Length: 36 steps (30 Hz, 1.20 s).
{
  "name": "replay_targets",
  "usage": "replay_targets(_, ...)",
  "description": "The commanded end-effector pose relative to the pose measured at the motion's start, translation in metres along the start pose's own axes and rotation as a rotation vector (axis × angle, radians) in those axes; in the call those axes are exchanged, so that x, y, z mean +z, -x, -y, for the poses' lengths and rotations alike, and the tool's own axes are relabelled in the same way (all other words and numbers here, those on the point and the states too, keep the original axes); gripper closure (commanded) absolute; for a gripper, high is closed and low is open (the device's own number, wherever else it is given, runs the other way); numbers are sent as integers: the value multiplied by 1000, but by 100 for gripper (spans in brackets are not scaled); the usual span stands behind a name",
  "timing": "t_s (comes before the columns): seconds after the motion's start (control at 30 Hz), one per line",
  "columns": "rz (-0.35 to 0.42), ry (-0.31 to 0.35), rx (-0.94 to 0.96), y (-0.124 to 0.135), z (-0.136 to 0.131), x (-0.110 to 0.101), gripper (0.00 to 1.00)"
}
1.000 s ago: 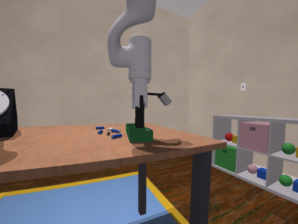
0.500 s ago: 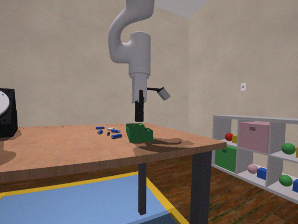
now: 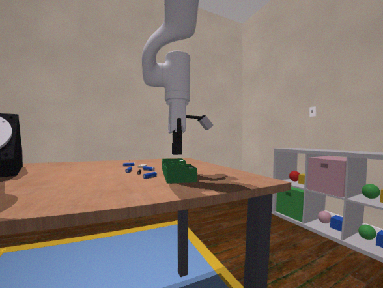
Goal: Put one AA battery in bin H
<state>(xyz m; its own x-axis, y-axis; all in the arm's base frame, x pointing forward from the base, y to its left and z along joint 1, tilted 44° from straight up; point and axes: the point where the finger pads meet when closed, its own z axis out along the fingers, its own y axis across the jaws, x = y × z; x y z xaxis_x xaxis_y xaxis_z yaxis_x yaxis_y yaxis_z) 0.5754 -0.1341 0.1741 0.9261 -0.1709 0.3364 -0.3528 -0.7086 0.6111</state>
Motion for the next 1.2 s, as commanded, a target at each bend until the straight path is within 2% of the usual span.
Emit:
replay_targets(0.0, -1, 0, 1, -2, 6, 0, 93)
replay_targets(0.33, -1, 0, 1, -2, 6, 16, 93)
replay_targets(0.8, -1, 0, 1, -2, 6, 52, 93)
replay_targets(1.17, -1, 0, 1, -2, 6, 52, 93)
